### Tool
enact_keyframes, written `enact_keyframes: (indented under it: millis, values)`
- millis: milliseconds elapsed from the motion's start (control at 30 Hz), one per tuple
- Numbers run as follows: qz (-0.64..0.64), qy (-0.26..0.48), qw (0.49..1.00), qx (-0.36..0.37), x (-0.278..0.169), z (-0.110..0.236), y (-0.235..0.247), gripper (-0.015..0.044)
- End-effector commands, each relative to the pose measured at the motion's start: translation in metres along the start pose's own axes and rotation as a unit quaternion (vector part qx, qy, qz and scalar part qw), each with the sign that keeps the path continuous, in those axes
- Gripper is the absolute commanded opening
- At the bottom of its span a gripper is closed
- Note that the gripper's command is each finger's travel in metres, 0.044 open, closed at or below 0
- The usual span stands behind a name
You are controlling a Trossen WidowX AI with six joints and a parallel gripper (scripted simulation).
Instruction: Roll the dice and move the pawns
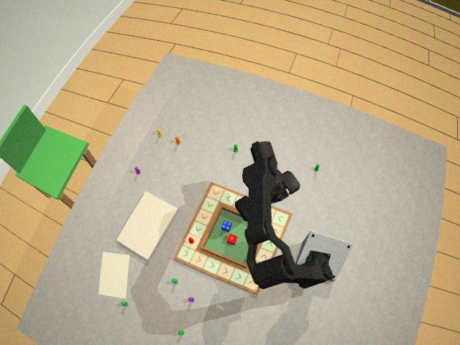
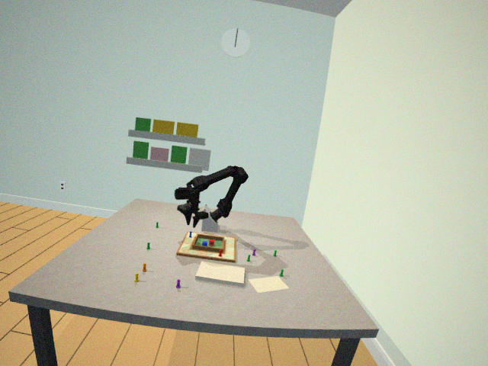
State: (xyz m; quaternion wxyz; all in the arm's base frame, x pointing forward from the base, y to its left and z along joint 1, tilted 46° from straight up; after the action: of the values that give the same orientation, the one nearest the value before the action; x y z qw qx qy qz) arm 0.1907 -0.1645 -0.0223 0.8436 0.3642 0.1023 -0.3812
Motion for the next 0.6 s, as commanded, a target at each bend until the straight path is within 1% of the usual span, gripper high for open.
enact_keyframes:
  millis: [0, 133, 233, 567]
  values:
    - [-0.021, 0.004, 1.000, -0.001, -0.006, -0.003, -0.006, 0.0200]
    - [-0.021, 0.004, 1.000, -0.001, -0.006, -0.005, -0.006, 0.0200]
    - [-0.021, 0.004, 1.000, -0.001, -0.007, -0.017, -0.006, 0.0200]
    - [-0.021, 0.004, 1.000, -0.001, -0.006, -0.026, -0.006, 0.0200]
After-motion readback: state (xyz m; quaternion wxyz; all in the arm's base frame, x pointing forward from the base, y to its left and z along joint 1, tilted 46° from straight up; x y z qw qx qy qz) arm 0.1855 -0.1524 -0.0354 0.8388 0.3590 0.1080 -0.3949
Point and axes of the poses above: the point midway between the two fingers, 35 mm back from their tips, its own z axis back along the fingers, its own y axis across the jaws, x = y × z, the point moved 4 cm from there along z, back along the fingers, and after that the axes turned 4 degrees about -z, right-handed, at the moved point
